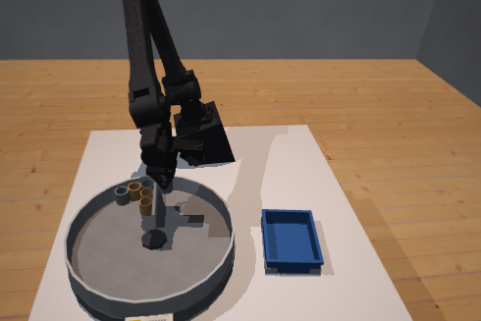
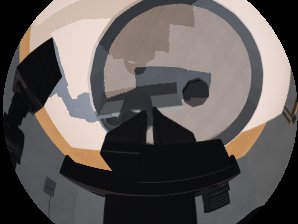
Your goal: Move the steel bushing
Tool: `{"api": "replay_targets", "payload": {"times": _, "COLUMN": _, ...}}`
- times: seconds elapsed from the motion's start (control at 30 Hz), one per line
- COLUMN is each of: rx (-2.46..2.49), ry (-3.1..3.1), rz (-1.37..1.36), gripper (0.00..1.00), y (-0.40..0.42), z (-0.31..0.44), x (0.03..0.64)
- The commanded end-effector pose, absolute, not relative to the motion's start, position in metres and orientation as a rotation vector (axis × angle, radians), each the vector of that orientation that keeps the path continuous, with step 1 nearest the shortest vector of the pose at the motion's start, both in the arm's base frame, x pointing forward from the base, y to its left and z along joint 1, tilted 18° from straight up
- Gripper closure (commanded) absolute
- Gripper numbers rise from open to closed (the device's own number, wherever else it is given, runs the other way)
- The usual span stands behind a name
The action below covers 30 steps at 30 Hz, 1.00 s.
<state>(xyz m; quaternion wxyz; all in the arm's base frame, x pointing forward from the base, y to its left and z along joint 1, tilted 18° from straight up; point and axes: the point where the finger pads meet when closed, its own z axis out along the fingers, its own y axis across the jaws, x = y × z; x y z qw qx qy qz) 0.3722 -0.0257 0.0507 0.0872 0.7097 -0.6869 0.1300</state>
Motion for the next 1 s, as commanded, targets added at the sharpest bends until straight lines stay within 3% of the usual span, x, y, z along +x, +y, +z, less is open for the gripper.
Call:
{"api": "replay_targets", "payload": {"times": 0.0, "rx": 2.084, "ry": -2.117, "rz": 0.444, "gripper": 1.0, "y": 0.014, "z": 0.058, "x": 0.4}}
{"api": "replay_targets", "payload": {"times": 0.63, "rx": 2.093, "ry": -2.122, "rz": 0.427, "gripper": 1.0, "y": 0.238, "z": -0.01, "x": 0.431}}
{"api": "replay_targets", "payload": {"times": 0.97, "rx": 2.095, "ry": -2.124, "rz": 0.423, "gripper": 1.0, "y": 0.302, "z": -0.03, "x": 0.44}}
